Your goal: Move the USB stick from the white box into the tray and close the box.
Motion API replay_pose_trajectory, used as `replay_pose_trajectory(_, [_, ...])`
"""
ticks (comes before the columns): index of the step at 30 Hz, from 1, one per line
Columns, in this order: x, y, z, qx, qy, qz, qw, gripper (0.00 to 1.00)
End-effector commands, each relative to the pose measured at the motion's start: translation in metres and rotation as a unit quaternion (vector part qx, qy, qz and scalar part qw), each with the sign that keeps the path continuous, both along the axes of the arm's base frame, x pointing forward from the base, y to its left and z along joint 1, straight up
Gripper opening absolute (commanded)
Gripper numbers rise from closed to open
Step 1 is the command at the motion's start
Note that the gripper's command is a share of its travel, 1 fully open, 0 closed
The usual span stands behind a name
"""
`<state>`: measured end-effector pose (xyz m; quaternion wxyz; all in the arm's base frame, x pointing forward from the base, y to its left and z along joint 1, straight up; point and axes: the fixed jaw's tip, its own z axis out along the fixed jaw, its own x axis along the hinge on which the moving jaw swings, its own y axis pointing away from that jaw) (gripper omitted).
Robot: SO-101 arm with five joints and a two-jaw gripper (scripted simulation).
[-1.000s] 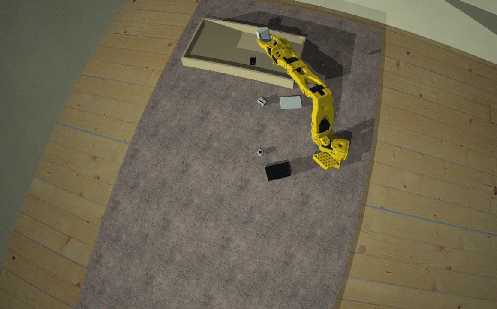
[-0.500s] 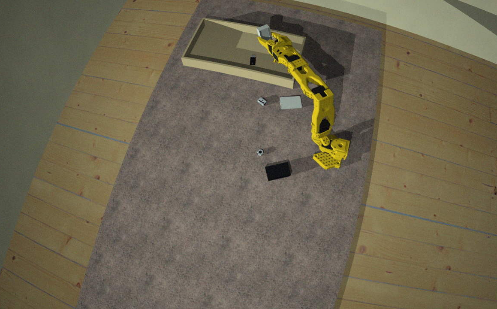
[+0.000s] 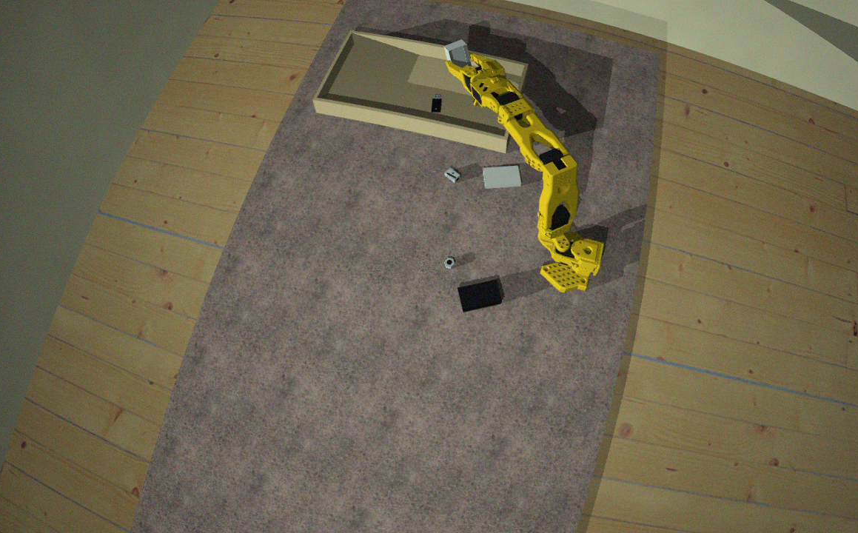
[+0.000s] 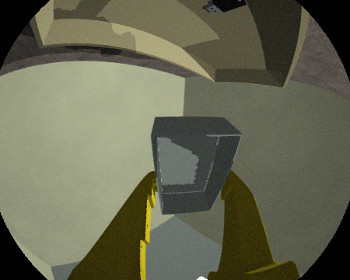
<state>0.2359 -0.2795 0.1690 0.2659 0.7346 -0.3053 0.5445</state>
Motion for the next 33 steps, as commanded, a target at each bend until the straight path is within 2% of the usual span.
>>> replay_pose_trajectory(1, [-0.0047, -0.0001, 0.0332, -0.039, -0.027, -0.004, 0.999, 0.21])
replay_pose_trajectory(33, [-0.0058, 0.0006, 0.0363, -0.039, -0.026, -0.004, 0.999, 0.21])
